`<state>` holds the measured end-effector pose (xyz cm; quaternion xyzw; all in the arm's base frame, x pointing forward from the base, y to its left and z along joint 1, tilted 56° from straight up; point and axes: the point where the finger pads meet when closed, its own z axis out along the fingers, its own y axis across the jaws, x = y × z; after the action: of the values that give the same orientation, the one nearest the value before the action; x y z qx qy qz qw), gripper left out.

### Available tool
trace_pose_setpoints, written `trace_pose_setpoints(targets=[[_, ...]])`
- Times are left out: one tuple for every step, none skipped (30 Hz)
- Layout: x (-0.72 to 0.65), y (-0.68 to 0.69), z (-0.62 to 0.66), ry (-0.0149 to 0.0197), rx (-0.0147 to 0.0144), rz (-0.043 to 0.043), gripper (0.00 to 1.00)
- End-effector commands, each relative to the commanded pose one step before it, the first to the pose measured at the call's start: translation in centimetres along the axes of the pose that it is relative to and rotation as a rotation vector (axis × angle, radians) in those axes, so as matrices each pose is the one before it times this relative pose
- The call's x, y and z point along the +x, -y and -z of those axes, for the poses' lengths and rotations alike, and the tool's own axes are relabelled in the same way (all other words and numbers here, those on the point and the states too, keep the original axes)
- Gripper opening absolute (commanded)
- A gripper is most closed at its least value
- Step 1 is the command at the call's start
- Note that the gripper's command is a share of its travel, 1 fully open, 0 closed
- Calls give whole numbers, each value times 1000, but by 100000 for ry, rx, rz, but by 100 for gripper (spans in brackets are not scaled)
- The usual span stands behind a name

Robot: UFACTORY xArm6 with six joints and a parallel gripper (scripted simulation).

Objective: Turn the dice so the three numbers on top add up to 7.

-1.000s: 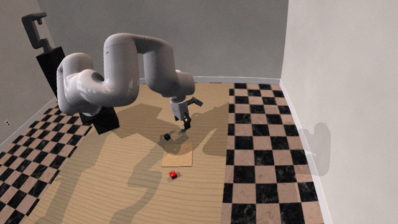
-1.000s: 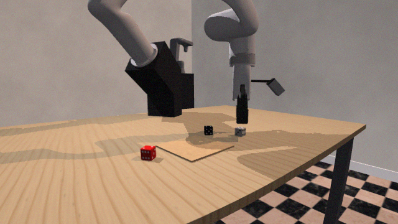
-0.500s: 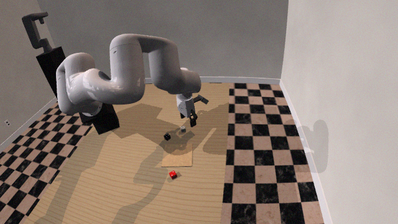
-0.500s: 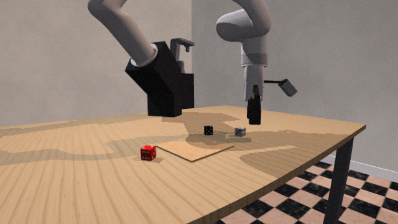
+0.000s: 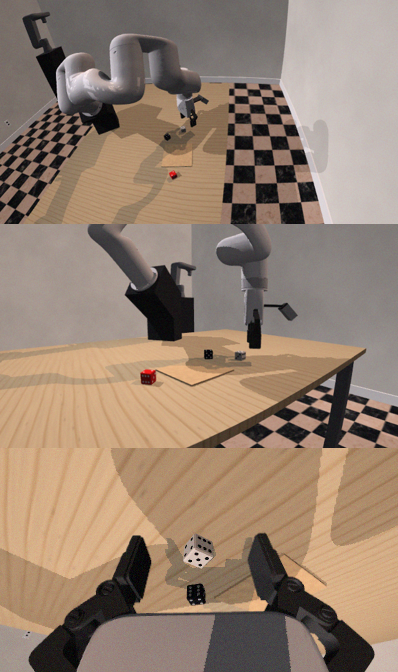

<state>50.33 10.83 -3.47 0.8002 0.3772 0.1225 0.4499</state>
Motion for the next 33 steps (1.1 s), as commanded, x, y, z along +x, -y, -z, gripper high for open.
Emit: trace_pose_setpoints(targets=[[112,-25,104,-272,-21,-43,100],[0,0,0,0,0,0,100],[0,0,0,0,0,0,100],[0,0,0,0,0,0,100],[0,0,0,0,0,0,100],[0,0,0,0,0,0,100],[0,0,0,0,0,0,100],[0,0,0,0,0,0,100],[0,0,0,0,0,0,100],[0,0,0,0,0,0,100],[0,0,0,0,0,0,100],[0,0,0,0,0,0,100],[0,0,0,0,0,0,100],[0,0,0,0,0,0,100],[0,0,0,0,0,0,100],[0,0,0,0,0,0,100],[0,0,7,0,0,0,100],[0,0,48,0,0,0,100],[0,0,119,0,0,0,100],[0,0,212,0,0,0,100],[0,0,314,0,0,0,100],[0,0,420,0,0,0,100],[0,0,522,0,0,0,100],[0,0,613,0,0,0,100],[-1,0,690,0,1,0,100],[1,0,749,0,-1,0,100],[-1,0,788,0,1,0,100],[1,0,806,0,-1,0,100],[0,0,803,0,0,0,100],[0,0,779,0,0,0,100],[0,0,0,0,0,0,100],[0,0,0,0,0,0,100],[0,0,735,0,0,0,100]])
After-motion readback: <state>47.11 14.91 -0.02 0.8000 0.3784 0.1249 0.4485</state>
